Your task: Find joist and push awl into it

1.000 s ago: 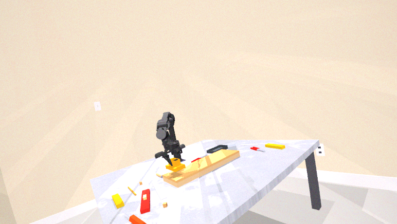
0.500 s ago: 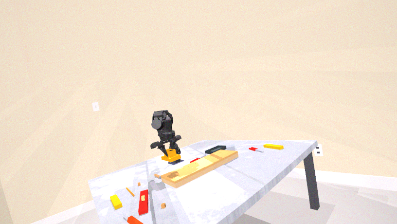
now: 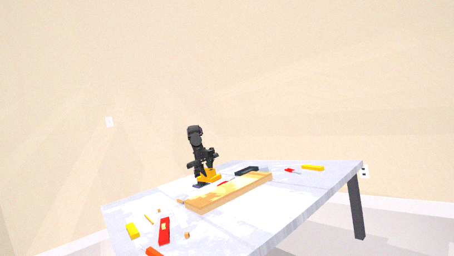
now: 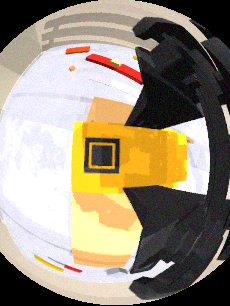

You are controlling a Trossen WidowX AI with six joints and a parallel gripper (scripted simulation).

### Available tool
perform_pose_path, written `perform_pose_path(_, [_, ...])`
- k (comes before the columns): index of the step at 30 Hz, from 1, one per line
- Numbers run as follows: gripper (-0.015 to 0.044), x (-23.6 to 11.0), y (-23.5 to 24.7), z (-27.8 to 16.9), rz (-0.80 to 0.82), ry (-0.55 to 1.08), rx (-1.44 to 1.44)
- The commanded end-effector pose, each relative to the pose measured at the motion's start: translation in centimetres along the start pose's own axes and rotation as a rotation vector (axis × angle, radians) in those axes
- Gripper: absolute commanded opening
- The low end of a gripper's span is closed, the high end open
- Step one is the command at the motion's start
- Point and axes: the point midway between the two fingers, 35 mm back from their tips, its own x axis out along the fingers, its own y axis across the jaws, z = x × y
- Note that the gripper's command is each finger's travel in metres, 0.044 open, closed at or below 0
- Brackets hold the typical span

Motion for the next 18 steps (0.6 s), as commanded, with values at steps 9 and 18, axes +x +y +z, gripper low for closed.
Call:
perform_pose_path(9, [0.0000,0.8,7.2,2.7,0.039,-0.009,-0.171])
perform_pose_path(18, [0.0000,1.6,12.9,3.7,0.078,-0.005,-0.301])
